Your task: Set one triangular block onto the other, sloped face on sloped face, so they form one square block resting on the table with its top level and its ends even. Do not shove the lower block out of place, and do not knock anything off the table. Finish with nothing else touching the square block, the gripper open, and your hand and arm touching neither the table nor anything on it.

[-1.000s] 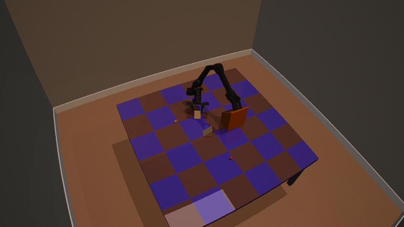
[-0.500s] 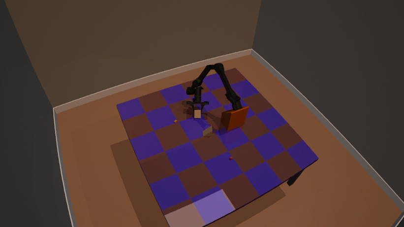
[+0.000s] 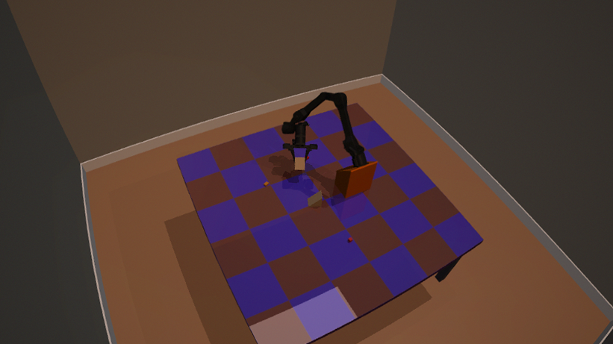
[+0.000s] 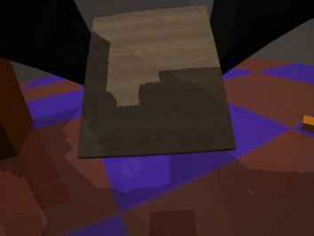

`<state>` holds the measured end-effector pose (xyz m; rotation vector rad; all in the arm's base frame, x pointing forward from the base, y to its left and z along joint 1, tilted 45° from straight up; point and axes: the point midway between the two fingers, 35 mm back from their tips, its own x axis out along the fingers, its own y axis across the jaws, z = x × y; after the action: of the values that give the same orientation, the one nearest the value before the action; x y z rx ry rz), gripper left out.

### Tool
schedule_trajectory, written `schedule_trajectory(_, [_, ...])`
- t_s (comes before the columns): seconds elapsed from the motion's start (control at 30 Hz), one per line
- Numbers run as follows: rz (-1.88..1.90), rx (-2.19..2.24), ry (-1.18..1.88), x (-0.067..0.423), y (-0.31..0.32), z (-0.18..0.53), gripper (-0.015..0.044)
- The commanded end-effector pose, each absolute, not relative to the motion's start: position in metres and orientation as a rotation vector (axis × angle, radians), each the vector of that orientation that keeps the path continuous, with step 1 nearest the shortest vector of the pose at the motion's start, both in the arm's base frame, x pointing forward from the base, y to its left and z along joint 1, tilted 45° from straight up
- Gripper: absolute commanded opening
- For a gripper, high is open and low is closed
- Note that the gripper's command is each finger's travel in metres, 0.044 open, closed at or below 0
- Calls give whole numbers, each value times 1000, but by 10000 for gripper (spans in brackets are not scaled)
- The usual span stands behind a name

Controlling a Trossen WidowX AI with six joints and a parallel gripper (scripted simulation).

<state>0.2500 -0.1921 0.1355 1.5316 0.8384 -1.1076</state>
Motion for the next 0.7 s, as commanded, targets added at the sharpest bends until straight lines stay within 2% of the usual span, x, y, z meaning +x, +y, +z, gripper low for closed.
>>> schedule_trajectory(0.0, [-1106, 1529, 835, 247, -180, 147, 0])
schedule_trajectory(0.2, [-1120, 1538, 825, 248, -182, 145, 0])
schedule_trajectory(0.67, [-1472, 1670, 556, 249, -176, 132, 0])
